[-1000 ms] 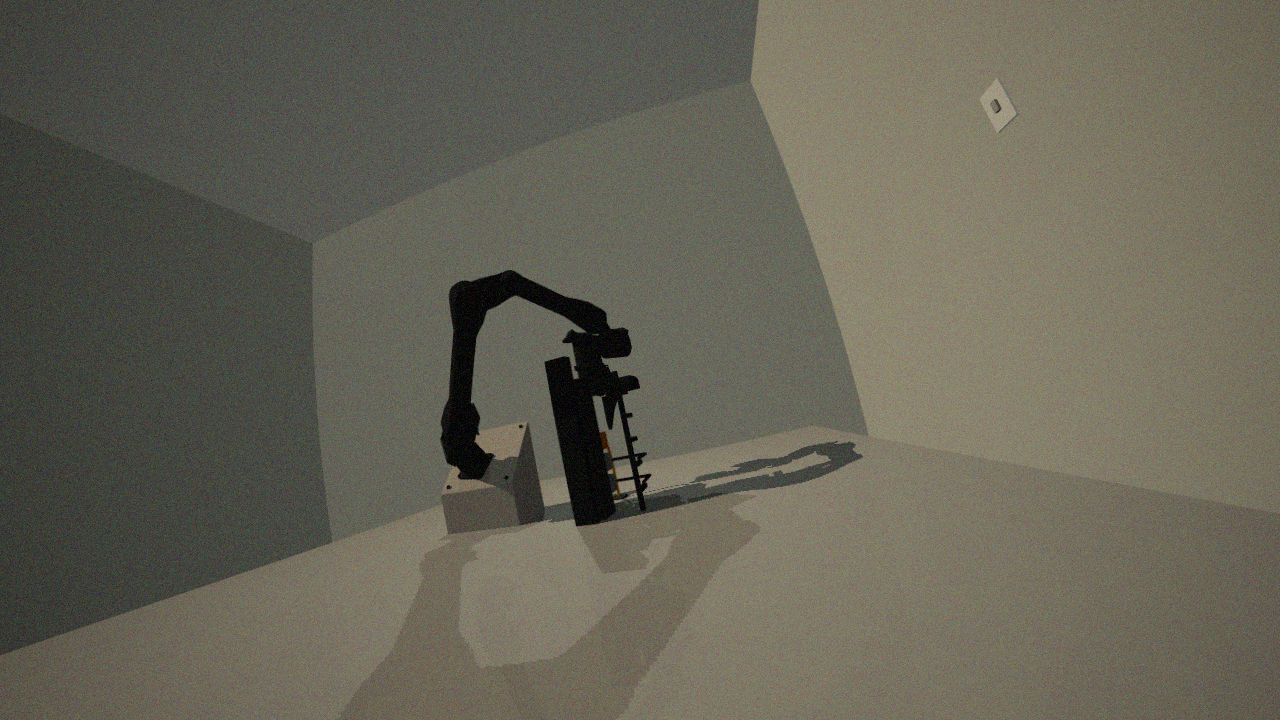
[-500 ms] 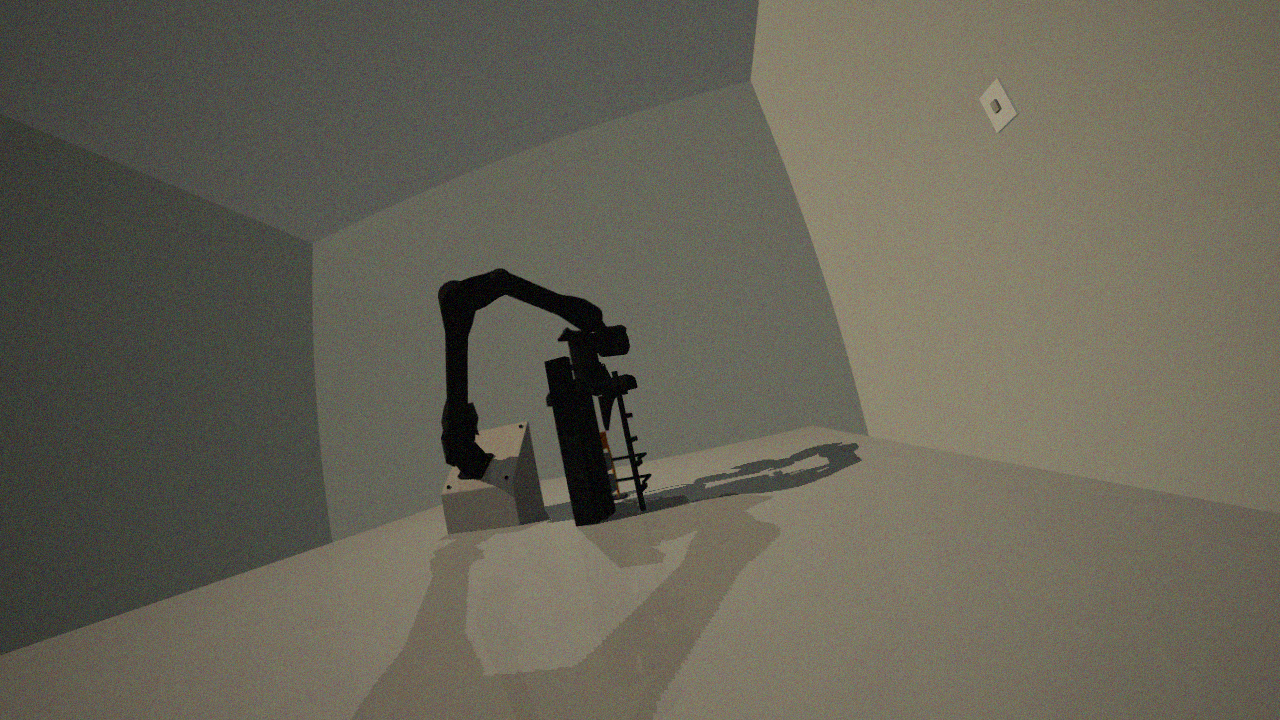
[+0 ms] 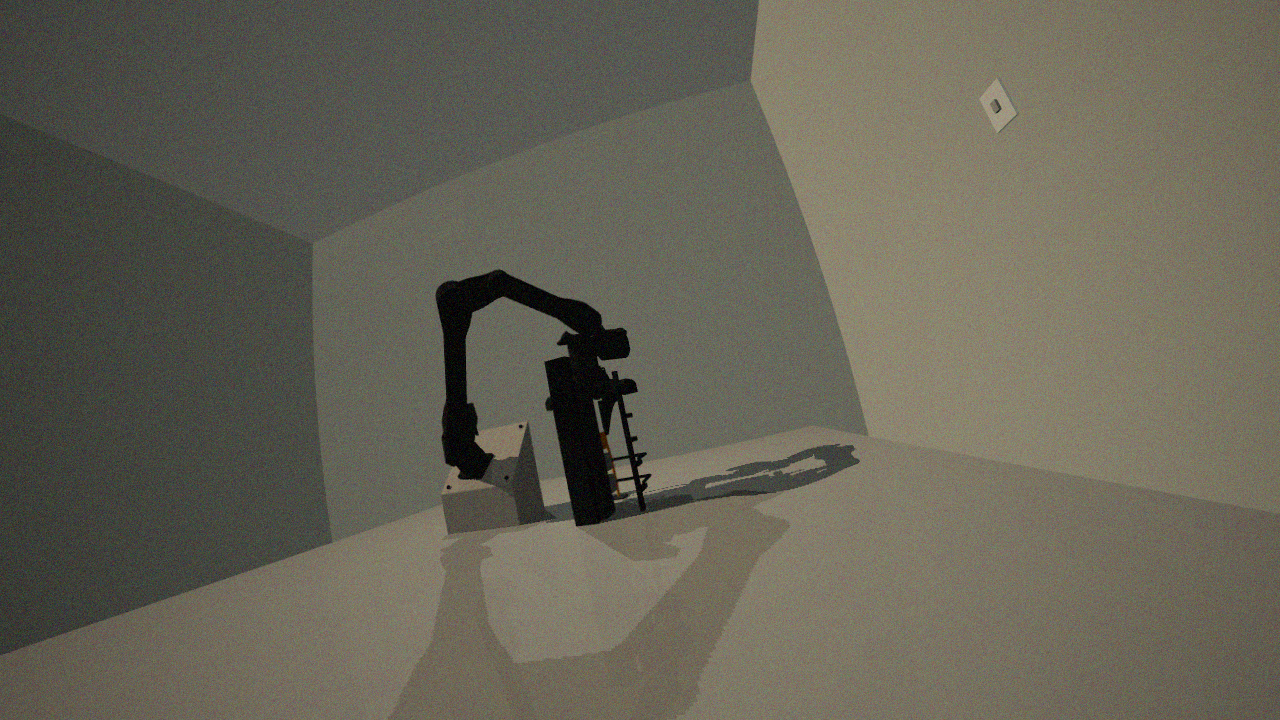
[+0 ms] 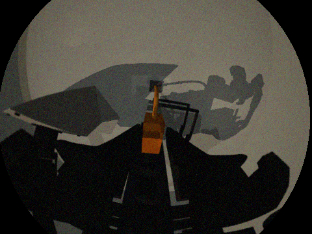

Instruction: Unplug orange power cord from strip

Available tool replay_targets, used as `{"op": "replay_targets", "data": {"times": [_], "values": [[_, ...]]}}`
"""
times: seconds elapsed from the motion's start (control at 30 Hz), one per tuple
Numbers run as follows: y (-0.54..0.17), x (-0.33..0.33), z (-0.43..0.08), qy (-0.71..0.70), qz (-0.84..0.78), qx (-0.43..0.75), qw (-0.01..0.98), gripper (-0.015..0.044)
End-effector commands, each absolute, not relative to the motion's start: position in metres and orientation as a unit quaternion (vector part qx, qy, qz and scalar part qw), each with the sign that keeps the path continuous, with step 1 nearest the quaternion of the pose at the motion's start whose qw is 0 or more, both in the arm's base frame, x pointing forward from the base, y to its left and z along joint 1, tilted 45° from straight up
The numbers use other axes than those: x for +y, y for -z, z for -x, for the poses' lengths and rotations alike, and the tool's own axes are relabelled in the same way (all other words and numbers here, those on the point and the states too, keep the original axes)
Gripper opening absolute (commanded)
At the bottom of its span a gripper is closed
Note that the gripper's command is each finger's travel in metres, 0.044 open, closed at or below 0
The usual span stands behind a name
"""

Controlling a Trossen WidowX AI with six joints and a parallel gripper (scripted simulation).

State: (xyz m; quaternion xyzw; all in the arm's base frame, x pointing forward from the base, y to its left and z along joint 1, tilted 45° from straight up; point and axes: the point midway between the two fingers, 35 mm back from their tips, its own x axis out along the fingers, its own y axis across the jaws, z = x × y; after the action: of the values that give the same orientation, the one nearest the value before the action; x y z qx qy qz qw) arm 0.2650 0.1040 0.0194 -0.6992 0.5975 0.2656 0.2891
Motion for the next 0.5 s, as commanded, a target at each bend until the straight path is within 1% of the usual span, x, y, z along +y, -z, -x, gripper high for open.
{"op": "replay_targets", "data": {"times": [0.0, 0.03, 0.17, 0.47], "values": [[-0.0176, 0.1004, -0.2655, -0.265, 0.699, 0.599, 0.287, 0.016], [-0.0176, 0.1004, -0.2655, -0.265, 0.699, 0.599, 0.287, 0.016], [-0.0185, 0.1026, -0.2651, -0.265, 0.699, 0.598, 0.289, 0.0055], [-0.0184, 0.1028, -0.2651, -0.265, 0.699, 0.598, 0.289, 0.0]]}}
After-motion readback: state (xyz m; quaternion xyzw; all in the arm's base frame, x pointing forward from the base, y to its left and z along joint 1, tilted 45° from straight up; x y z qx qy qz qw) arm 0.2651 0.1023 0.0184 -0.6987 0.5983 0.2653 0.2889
